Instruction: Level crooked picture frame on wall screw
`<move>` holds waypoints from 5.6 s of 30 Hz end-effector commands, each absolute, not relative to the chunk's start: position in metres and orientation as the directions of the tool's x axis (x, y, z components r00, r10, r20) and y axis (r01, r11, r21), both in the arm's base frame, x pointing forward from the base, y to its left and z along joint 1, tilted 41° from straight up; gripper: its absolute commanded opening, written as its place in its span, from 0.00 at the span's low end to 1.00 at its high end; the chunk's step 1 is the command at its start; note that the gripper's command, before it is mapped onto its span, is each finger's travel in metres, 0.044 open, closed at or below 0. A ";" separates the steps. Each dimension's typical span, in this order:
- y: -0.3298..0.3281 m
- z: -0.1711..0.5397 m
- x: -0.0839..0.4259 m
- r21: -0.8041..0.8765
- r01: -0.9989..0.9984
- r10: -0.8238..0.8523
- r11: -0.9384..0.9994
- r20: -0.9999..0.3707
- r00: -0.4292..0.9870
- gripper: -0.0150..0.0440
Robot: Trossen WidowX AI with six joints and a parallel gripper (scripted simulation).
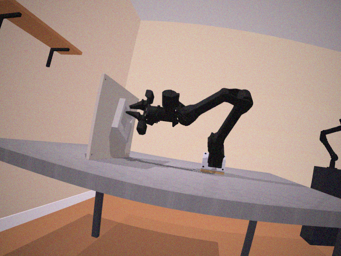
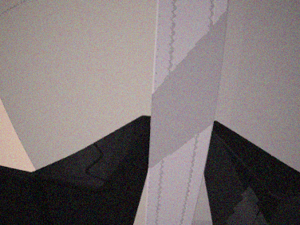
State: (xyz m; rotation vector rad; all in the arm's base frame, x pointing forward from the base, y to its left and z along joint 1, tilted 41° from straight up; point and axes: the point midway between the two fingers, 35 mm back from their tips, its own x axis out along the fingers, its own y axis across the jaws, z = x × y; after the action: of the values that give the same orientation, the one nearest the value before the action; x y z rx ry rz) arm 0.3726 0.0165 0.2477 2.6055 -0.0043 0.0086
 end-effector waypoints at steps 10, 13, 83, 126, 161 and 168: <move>0.013 0.252 0.373 0.512 -0.024 -0.016 -0.859 0.020 1.000 0.25; 0.013 0.252 0.373 0.512 -0.024 -0.016 -0.859 0.020 1.000 0.25; 0.015 0.257 0.373 0.512 -0.024 -0.016 -0.859 0.020 1.000 0.25; 0.019 0.259 0.373 0.512 -0.024 -0.016 -0.859 0.020 1.000 0.25; 0.026 0.254 0.373 0.537 -0.010 -0.004 -0.844 0.013 1.000 0.25; 0.026 0.254 0.373 0.559 -0.011 -0.004 -0.829 0.013 1.000 0.25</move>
State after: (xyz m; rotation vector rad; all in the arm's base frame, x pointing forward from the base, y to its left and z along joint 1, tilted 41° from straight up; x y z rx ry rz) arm 0.3731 0.0253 0.2541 2.5686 -0.0090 0.0150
